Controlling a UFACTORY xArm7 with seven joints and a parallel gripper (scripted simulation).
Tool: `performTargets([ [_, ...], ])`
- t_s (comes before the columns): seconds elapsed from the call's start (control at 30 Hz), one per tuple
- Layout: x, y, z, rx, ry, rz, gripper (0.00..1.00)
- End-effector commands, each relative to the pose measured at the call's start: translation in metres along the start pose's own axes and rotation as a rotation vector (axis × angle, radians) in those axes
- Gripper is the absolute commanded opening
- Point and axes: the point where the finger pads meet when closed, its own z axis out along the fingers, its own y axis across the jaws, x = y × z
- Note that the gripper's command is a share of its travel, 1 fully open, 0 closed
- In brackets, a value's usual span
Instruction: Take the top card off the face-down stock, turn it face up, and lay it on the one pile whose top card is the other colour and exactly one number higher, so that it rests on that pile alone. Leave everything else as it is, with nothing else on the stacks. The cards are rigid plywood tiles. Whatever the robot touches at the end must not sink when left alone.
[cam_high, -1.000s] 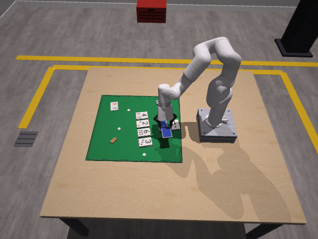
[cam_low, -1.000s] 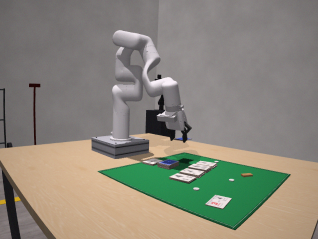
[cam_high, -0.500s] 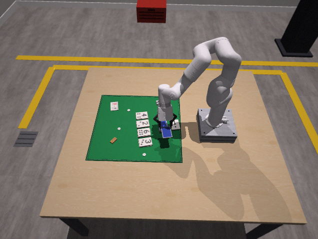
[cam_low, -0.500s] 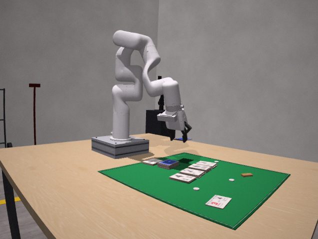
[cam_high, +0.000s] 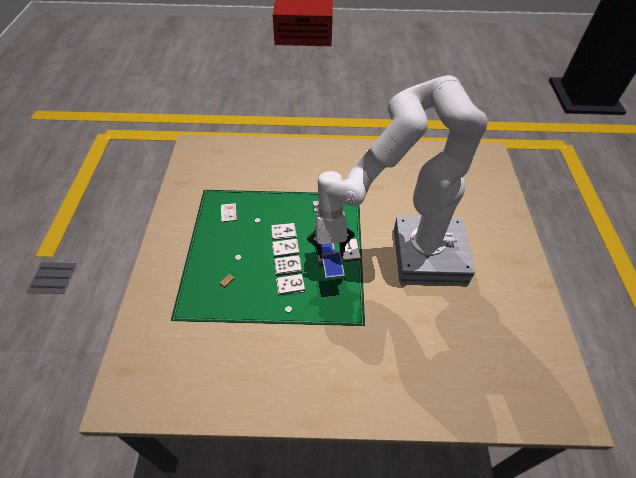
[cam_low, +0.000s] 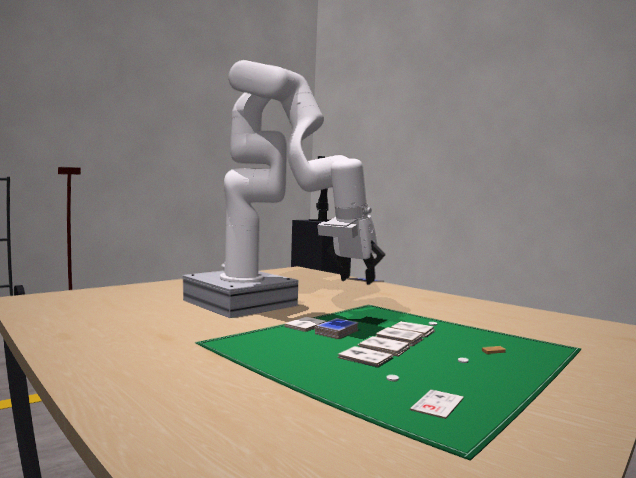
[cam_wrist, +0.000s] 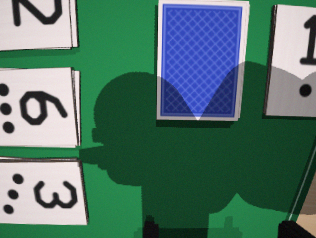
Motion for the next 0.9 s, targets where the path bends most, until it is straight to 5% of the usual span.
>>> performTargets([
  [0.0, -0.0013, -0.0012, -0.0007, -0.001, 0.082, 0.001, 0.74],
  [0.23, -0.0031, -0.0012, -0.0006, -0.001, 0.185, 0.000, 0.74],
  [0.73, -0.0095, -0.0011, 0.0023, 0.000, 0.602, 0.000, 0.74],
  [0.87, -0.0104, -0.0011, 0.0030, 0.000, 0.661, 0.000, 0.74],
])
